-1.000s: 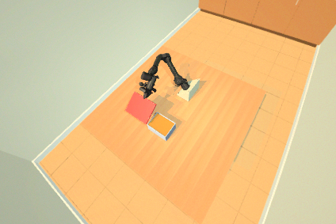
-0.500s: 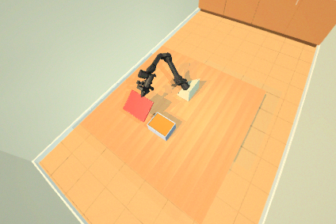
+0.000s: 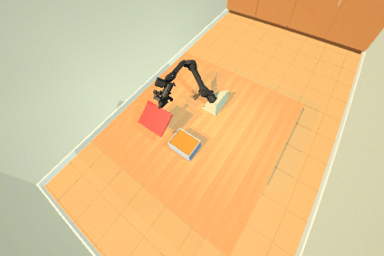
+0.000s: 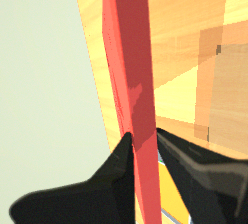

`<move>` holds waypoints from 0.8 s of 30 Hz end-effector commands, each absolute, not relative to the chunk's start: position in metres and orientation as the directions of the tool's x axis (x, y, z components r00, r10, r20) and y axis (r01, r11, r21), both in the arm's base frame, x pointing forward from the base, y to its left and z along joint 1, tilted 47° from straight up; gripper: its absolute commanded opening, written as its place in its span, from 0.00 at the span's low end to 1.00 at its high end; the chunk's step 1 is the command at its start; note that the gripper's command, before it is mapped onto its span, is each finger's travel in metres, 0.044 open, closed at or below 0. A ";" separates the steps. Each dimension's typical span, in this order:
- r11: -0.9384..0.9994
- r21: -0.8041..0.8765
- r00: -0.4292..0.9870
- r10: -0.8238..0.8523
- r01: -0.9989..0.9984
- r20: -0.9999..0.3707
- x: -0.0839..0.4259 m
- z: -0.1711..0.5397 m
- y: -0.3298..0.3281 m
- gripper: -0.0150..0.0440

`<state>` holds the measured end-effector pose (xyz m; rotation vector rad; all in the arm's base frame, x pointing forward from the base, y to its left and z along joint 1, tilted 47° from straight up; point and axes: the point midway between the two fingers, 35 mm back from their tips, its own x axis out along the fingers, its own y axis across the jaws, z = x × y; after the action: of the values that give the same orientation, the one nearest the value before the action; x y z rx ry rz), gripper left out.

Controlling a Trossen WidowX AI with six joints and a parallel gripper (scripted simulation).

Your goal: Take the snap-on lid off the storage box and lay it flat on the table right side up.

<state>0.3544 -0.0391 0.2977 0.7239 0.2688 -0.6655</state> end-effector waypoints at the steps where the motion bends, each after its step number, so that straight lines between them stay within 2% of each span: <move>1: 0.563 0.531 0.774 -0.456 0.633 -0.438 0.354 0.307 -0.042 0.25; 24: 0.565 0.532 0.775 -0.457 0.631 -0.436 0.350 0.342 -0.074 0.25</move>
<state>0.3497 -0.0719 0.3342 0.7251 0.2640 -0.6644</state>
